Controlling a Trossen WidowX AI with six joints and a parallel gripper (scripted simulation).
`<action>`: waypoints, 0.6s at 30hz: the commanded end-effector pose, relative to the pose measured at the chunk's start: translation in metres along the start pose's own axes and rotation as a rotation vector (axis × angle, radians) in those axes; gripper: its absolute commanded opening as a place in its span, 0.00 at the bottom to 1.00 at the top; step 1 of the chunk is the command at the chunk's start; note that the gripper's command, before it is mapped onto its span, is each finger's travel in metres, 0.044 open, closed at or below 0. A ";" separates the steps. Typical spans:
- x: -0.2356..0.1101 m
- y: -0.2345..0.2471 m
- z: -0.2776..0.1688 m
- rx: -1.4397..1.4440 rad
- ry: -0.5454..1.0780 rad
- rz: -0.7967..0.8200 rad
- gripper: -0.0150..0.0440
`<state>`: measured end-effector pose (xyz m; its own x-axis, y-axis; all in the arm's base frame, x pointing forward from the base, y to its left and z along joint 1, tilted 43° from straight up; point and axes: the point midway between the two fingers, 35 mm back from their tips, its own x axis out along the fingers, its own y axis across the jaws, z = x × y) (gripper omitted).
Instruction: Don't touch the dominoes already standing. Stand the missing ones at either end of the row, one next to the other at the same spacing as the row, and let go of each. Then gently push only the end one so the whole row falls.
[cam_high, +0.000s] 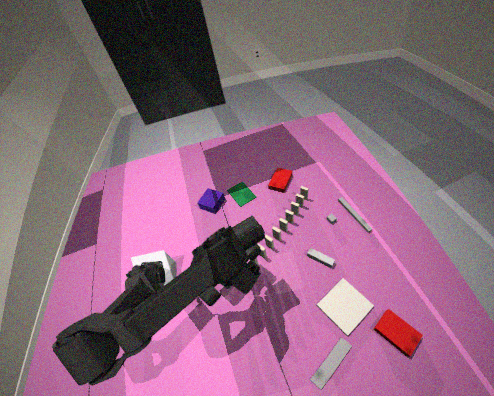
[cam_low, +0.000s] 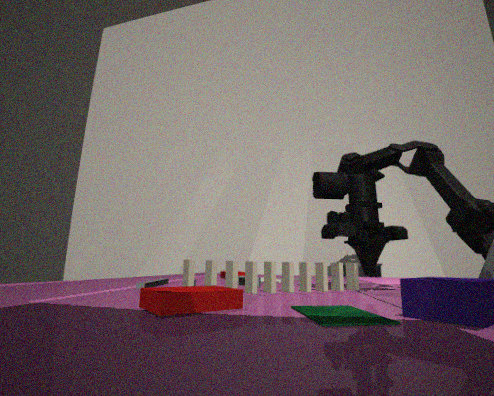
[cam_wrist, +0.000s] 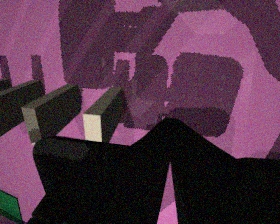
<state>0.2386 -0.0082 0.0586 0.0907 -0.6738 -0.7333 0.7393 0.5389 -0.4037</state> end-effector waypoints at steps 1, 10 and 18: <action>0.010 0.000 0.001 -0.004 -0.013 0.006 0.25; 0.009 0.012 0.002 -0.004 -0.013 0.007 0.25; 0.009 0.025 0.003 -0.004 -0.013 0.008 0.25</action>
<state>0.2542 -0.0048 0.0454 0.1020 -0.6746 -0.7311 0.7320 0.5486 -0.4040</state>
